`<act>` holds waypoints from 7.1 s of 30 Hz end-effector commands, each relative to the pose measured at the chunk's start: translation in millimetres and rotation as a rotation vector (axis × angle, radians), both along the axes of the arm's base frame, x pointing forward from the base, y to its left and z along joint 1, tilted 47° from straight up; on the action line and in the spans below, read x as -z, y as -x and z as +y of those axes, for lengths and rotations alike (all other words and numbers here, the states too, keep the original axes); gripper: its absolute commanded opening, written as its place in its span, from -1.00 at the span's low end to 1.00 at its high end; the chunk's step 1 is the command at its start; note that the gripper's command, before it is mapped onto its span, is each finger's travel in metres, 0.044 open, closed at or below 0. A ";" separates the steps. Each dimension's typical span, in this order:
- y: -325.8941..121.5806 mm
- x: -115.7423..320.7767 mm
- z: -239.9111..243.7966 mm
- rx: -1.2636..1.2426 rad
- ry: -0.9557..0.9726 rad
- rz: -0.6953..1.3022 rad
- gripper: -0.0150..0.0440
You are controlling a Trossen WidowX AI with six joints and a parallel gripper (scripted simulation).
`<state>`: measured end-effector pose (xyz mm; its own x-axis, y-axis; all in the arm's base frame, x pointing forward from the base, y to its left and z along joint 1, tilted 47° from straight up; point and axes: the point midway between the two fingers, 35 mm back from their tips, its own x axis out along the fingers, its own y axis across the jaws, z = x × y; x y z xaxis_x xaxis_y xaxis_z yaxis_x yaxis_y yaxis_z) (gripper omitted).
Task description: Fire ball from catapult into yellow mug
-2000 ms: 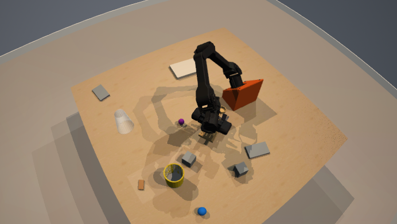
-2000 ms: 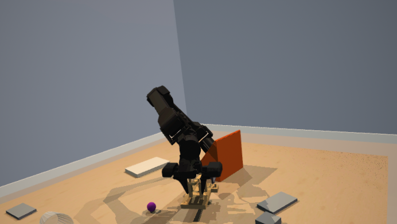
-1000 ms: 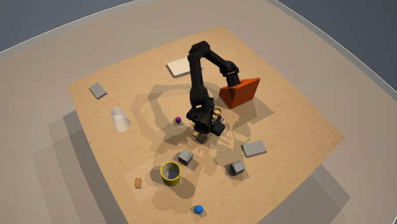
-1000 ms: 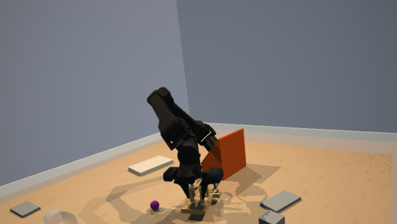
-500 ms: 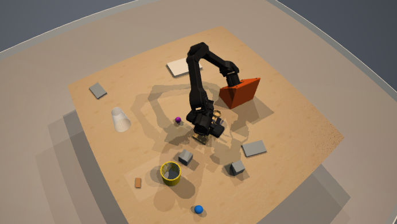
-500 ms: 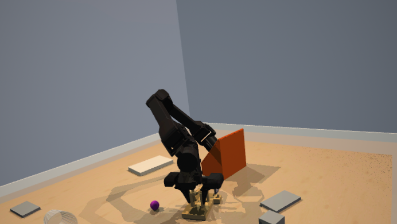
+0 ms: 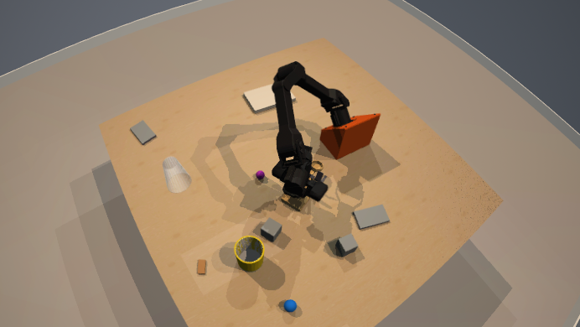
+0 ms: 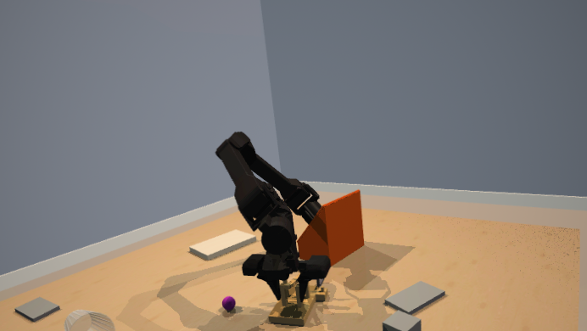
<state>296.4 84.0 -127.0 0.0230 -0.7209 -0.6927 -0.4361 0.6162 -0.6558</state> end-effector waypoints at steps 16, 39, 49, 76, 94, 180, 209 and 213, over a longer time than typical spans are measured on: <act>1.8 -57.5 65.1 -0.012 -0.001 0.005 1.00; 2.1 -28.9 31.4 -0.011 0.000 -0.004 1.00; 0.9 -17.4 19.6 -0.011 0.000 -0.005 1.00; -0.1 -0.2 -0.1 -0.002 -0.004 -0.012 0.56; 2.1 -34.1 36.2 -0.002 -0.005 -0.009 -0.49; 2.4 -36.3 37.7 -0.011 0.000 -0.004 1.00; 0.9 -9.0 9.5 -0.011 0.001 -0.005 1.00; 1.1 -4.6 4.7 -0.011 0.002 -0.005 1.00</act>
